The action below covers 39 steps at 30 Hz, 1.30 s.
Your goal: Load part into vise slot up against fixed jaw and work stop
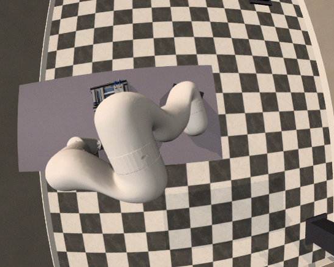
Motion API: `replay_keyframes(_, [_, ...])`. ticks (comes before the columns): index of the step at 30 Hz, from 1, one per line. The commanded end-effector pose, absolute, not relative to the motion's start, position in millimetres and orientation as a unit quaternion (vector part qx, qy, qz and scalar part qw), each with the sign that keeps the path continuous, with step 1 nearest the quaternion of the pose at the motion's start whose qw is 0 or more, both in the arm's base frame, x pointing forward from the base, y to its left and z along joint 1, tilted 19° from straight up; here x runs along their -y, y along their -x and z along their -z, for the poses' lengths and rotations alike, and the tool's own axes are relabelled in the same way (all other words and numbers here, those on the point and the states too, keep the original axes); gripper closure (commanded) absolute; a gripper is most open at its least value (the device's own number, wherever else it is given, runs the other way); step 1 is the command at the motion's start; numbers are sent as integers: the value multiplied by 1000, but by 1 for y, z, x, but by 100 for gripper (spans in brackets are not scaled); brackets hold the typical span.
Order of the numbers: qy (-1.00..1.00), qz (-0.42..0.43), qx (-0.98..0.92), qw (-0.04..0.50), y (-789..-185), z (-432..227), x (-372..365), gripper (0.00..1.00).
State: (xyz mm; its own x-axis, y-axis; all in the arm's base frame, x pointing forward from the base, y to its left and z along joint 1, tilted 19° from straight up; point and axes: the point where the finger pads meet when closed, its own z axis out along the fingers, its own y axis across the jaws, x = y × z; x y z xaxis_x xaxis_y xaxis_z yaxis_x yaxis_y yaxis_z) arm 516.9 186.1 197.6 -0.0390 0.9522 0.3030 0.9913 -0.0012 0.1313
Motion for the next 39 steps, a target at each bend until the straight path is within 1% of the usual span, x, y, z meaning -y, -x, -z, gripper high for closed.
replay_keyframes(1, [690, 156, 704, 63, -517, -205, -184, 100])
replay_keyframes(39, [689, 155, 706, 61, -516, -210, -182, 100])
